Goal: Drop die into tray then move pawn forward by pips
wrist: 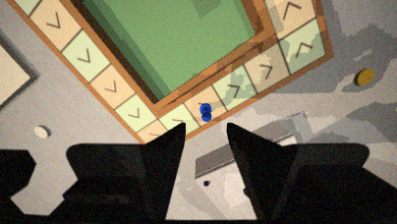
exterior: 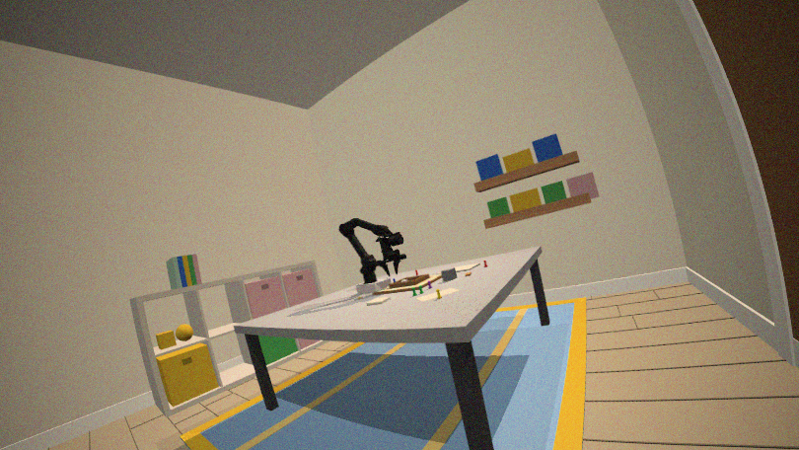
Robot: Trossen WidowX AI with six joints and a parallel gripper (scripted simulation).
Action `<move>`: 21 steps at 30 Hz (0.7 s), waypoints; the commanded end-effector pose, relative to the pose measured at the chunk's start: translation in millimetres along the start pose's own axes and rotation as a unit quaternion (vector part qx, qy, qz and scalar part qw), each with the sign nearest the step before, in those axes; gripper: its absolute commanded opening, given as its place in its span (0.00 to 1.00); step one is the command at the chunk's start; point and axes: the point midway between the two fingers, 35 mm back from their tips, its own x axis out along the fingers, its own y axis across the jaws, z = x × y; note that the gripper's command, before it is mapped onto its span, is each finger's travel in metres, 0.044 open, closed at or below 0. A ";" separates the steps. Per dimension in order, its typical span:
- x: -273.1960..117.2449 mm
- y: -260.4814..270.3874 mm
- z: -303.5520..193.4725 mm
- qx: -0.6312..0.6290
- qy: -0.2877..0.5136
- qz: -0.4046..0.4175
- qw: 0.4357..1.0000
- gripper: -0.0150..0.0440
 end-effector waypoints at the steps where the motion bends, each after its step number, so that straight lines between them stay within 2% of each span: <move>1: 7.7 -1.1 0.4 0.002 0.001 -0.005 1.000 0.59; 21: 39.7 -1.5 0.4 0.002 0.001 -0.005 1.000 0.59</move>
